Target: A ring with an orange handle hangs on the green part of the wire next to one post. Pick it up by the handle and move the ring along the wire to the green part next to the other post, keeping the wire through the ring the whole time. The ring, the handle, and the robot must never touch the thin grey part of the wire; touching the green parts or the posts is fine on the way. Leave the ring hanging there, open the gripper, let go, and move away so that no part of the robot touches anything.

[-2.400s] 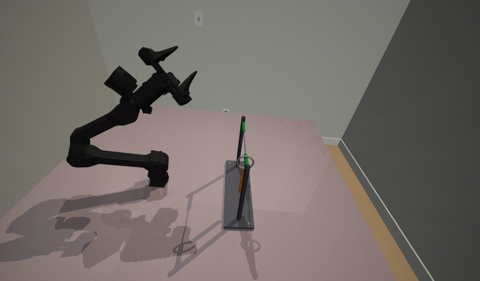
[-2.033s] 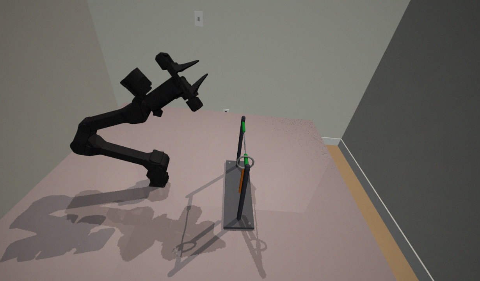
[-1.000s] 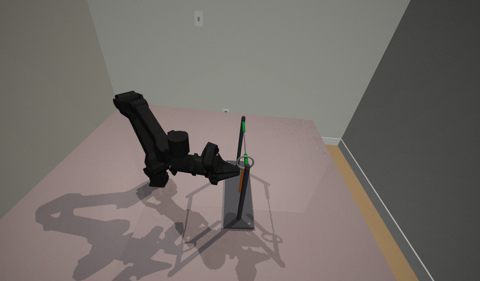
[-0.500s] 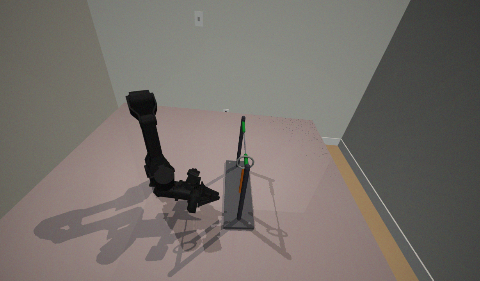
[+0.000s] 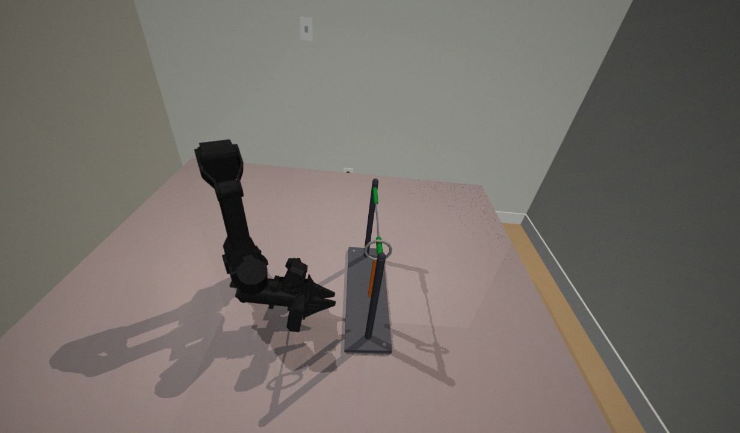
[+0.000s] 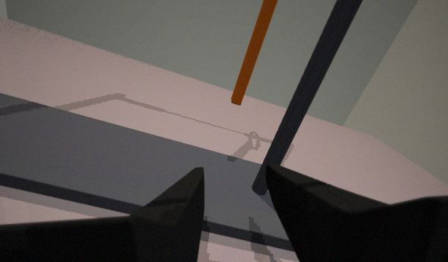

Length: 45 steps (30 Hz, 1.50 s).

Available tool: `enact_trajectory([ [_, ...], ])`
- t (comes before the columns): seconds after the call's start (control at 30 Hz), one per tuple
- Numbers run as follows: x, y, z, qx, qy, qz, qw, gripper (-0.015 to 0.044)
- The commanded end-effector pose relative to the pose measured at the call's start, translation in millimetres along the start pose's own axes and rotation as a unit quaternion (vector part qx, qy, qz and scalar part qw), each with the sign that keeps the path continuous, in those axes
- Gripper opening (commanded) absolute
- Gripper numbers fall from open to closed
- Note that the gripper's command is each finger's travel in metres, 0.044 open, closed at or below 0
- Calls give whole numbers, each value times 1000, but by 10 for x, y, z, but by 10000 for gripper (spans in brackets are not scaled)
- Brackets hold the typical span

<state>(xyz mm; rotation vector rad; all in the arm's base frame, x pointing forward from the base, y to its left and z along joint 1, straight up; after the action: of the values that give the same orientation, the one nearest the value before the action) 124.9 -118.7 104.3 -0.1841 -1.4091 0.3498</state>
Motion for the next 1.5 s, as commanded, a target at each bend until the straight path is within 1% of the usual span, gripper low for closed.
enact_trajectory([
  [0.0,106,-43,-111,-9,-6,-46,999,160],
  [0.23,338,-72,-317,-25,-33,-147,988,160],
  [0.3,363,-72,-335,-27,-37,-157,986,160],
  [0.6,368,-82,-368,-27,-37,-157,986,160],
  [1.47,407,-142,-751,-27,-38,-157,986,160],
])
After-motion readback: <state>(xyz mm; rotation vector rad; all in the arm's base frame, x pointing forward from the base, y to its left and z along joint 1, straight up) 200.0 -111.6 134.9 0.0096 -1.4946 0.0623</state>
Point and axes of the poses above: the point midway between the two fingers, 35 mm back from their tips, its own z axis back along the fingers, its own y axis across the jaws, x = y × z, the point moved 10 cm from there along z, back along the fingers, and after that the axes turned 1 degree about z, right-handed, at the moved point
